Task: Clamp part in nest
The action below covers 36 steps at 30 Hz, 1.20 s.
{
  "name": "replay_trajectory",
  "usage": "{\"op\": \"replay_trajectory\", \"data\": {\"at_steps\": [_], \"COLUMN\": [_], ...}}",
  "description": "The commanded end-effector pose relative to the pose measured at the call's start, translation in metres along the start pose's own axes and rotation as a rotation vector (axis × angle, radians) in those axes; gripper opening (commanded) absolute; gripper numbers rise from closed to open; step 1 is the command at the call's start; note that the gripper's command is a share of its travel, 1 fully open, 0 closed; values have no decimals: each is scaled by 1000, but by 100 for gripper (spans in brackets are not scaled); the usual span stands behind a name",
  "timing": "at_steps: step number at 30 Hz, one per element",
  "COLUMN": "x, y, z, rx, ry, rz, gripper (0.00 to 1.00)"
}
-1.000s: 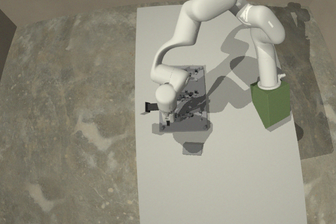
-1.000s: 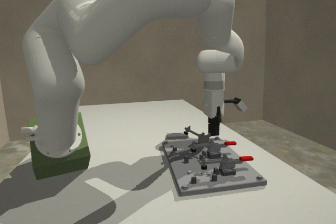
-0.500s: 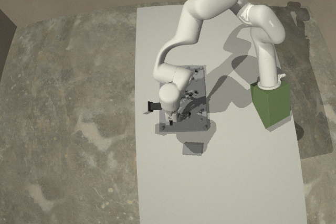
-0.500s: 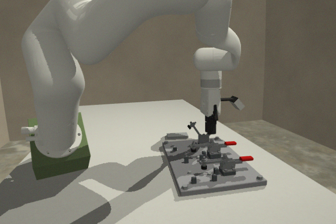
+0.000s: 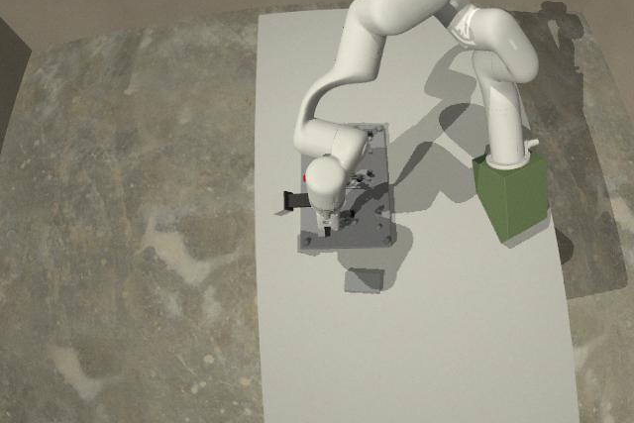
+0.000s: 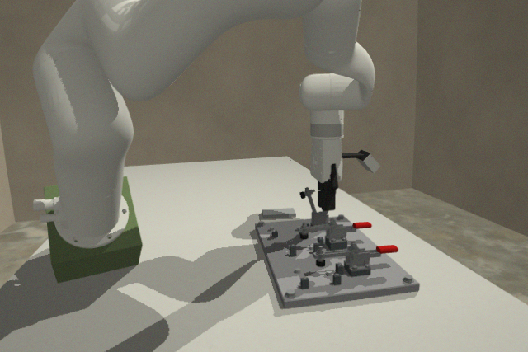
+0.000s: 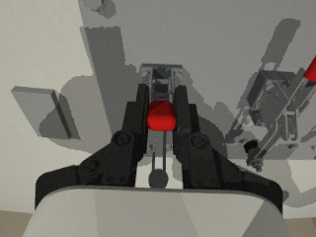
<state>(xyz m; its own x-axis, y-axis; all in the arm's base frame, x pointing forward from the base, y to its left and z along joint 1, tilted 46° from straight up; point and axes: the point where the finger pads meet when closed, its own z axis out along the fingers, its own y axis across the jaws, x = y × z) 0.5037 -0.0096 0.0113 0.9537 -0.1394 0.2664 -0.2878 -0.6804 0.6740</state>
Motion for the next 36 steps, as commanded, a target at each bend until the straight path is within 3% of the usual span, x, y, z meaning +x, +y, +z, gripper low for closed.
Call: {"op": "replay_trajectory", "data": {"at_steps": [1,36], "x": [-3,-7], "y": [0,0], "z": [-1,-1], "rx": [1,1], "ry": [1,1], "rz": [0,0], "gripper": [0,0]}}
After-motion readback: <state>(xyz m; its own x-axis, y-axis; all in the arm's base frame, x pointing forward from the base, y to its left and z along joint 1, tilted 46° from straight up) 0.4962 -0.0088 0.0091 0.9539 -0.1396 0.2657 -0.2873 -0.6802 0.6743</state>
